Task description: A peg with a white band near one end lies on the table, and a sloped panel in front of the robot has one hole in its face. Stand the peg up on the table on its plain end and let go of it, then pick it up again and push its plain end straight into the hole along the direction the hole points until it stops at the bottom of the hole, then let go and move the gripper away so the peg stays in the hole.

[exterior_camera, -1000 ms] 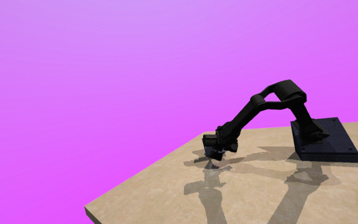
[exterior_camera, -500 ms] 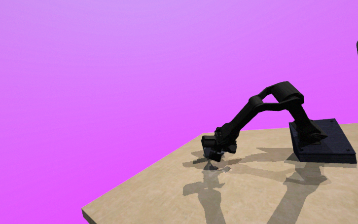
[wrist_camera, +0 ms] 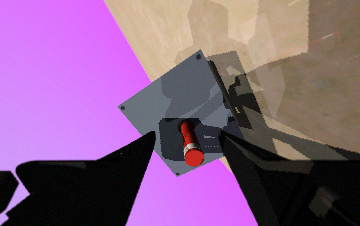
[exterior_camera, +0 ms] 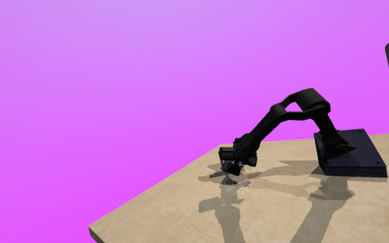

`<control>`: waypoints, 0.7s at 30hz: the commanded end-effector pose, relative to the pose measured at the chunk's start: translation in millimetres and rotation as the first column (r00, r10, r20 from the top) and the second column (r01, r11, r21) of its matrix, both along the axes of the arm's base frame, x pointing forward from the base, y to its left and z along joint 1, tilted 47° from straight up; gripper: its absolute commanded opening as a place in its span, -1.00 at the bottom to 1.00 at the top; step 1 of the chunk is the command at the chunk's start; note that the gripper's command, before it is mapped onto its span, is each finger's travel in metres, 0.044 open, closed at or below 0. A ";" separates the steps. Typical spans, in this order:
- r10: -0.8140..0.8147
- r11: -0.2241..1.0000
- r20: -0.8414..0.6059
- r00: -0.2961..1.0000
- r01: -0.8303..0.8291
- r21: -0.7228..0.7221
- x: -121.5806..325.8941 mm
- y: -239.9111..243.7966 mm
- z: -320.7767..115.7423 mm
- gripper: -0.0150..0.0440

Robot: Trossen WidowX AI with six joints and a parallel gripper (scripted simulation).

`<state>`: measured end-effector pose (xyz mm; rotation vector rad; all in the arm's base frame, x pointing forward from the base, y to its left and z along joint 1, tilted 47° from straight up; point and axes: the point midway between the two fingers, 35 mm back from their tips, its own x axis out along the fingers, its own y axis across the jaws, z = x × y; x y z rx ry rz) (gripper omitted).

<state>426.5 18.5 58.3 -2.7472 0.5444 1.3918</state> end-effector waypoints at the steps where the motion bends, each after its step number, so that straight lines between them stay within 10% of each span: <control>1: -0.001 1.000 0.000 1.000 0.001 0.001 -1.7 1.1 3.7 1.00; 21: 0.004 1.000 -0.003 1.000 -0.004 0.002 -19.7 15.4 33.9 1.00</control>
